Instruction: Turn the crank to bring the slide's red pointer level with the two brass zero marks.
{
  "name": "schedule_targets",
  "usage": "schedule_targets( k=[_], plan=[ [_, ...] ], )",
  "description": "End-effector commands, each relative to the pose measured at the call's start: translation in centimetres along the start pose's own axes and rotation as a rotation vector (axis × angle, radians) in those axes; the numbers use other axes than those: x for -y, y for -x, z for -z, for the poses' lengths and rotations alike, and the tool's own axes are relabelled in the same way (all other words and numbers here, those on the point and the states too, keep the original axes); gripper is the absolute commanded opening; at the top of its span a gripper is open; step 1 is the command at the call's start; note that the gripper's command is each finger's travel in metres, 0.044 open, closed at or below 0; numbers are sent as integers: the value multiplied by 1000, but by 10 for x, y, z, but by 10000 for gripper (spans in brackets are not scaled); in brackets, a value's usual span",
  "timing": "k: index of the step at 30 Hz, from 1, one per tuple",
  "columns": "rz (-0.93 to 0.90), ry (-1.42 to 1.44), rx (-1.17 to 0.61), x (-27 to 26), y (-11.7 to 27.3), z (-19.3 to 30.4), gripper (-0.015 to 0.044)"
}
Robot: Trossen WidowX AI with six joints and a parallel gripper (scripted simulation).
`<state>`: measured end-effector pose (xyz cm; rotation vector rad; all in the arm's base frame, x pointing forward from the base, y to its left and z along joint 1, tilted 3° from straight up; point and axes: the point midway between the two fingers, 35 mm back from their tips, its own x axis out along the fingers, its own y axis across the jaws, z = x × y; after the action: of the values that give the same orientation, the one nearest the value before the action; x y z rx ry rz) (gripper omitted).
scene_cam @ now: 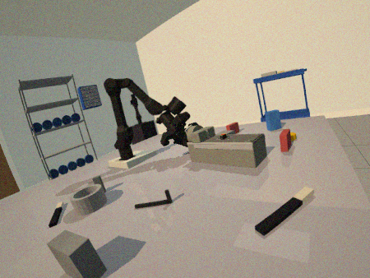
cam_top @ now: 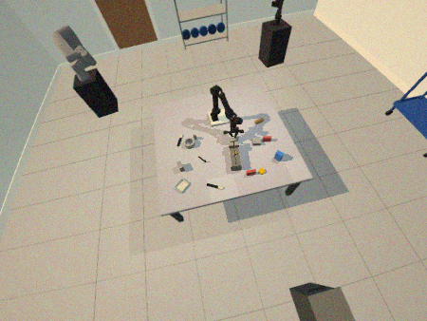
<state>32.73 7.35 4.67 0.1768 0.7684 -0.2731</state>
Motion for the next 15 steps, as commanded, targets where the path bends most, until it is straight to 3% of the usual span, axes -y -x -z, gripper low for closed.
schedule_targets(
  k=[1, 15],
  plan=[
    [-25, 2, 2, -9, 2, -2, 0],
    [-25, 2, 2, -9, 4, -3, 0]
  ],
)
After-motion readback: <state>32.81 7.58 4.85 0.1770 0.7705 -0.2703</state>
